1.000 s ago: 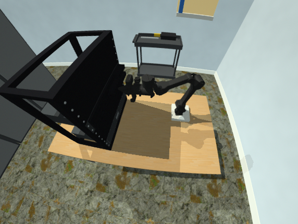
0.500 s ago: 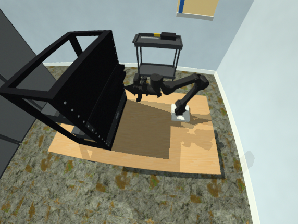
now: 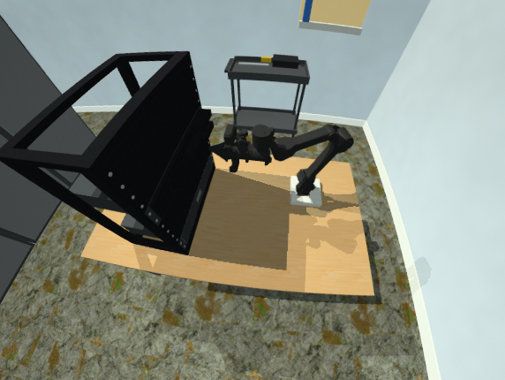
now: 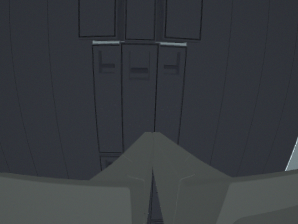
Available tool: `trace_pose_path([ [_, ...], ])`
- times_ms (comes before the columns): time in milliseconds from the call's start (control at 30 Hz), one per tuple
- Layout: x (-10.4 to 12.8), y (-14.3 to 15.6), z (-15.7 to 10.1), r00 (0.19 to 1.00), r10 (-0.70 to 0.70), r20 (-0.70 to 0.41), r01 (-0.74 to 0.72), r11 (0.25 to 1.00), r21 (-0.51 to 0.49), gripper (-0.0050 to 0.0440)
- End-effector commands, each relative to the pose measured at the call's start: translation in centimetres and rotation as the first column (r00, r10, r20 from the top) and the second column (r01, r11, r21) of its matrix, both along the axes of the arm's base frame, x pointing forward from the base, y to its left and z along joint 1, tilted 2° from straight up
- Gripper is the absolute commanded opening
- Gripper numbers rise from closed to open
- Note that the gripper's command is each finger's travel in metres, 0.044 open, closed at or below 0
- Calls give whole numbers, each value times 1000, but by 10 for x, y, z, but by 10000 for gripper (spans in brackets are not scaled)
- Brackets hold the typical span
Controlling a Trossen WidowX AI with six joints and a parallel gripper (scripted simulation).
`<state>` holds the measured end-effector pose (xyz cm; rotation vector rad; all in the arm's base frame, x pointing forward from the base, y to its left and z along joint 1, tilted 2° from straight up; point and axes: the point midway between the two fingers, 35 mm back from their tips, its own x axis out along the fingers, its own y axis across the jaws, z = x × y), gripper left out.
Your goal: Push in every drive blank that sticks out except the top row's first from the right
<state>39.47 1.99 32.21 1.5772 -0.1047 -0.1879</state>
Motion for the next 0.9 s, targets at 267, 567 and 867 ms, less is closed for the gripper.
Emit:
trace_pose_path([
  [267, 20, -4, 7, 1000, -1, 18, 1, 1000, 5, 0],
  [567, 20, -4, 7, 1000, -1, 18, 1, 1000, 5, 0],
  [867, 23, -4, 16, 1000, -1, 18, 1, 1000, 5, 0],
])
